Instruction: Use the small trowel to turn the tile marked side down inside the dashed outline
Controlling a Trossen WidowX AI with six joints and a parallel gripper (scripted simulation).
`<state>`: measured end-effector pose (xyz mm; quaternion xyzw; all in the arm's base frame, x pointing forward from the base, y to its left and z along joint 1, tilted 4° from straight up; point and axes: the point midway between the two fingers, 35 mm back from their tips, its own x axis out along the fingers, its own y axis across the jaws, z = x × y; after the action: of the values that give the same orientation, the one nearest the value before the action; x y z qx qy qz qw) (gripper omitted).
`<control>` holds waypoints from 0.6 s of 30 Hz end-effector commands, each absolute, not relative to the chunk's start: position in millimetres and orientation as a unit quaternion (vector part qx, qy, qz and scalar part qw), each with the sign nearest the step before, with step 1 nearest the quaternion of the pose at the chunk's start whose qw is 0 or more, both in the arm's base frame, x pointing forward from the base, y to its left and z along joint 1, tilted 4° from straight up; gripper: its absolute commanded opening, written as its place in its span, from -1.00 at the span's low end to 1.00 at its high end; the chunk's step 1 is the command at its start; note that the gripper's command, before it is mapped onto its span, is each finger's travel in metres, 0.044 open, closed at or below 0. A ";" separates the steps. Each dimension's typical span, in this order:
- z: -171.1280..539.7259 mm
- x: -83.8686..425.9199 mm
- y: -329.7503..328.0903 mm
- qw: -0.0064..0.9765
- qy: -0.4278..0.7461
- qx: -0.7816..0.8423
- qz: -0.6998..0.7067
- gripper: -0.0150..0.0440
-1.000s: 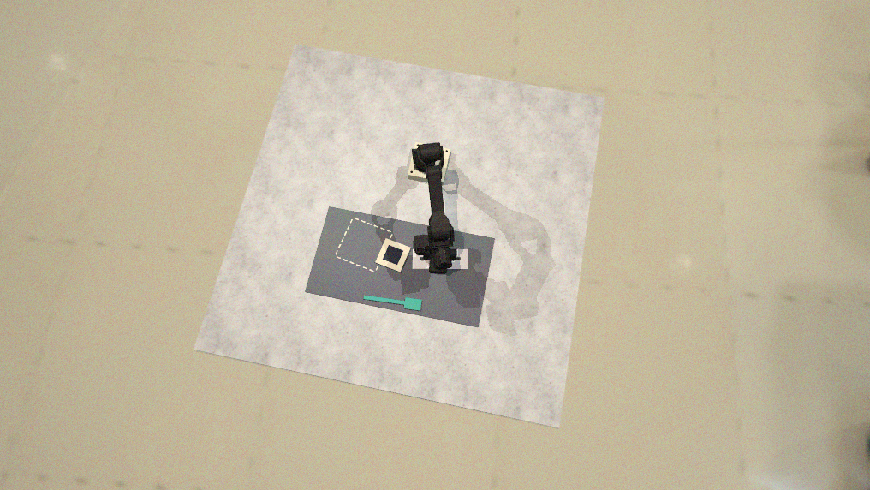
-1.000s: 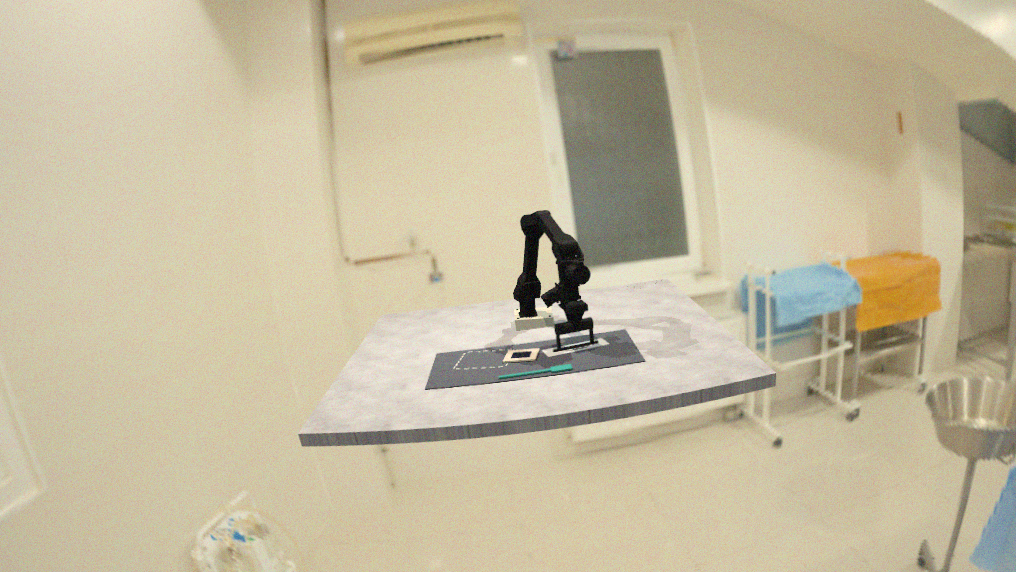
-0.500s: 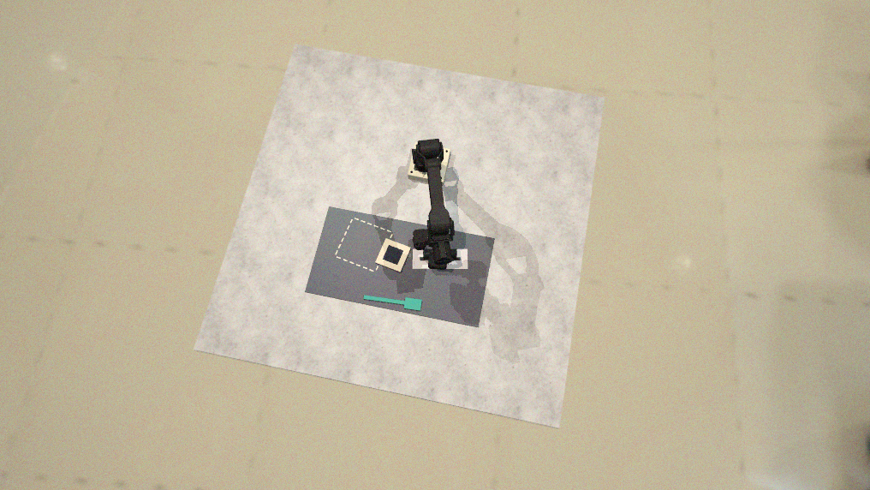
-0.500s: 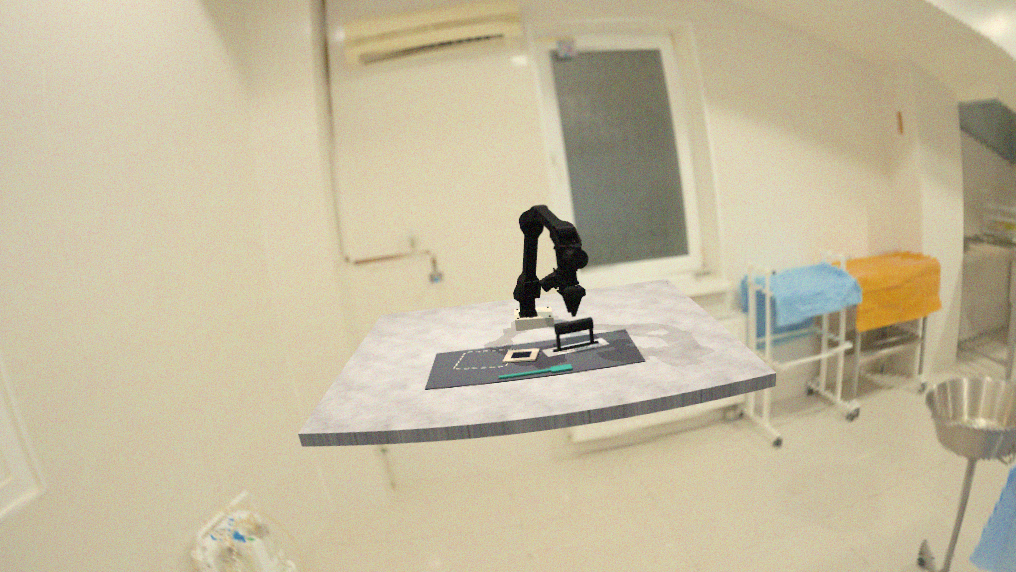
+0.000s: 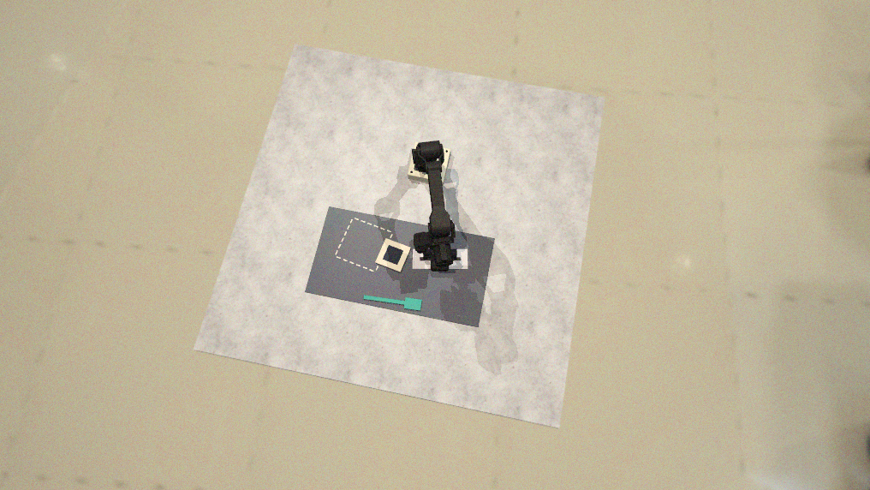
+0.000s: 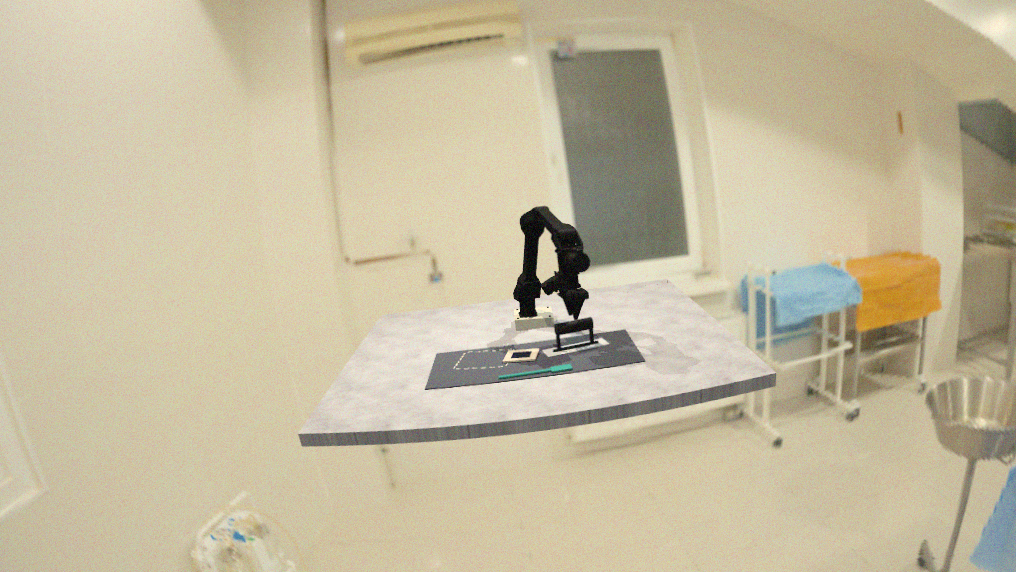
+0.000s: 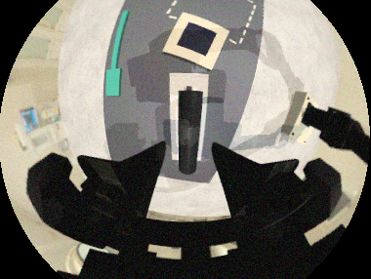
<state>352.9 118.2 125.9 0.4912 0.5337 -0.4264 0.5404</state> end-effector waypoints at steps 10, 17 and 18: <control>104.6 354.3 119.6 0.542 0.536 0.489 -0.425 0.42; 93.4 354.5 120.1 0.542 0.536 0.489 -0.426 0.42; 91.8 354.5 120.2 0.542 0.536 0.489 -0.426 0.42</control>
<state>354.5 119.9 96.7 0.4900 0.5347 -0.4259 0.5409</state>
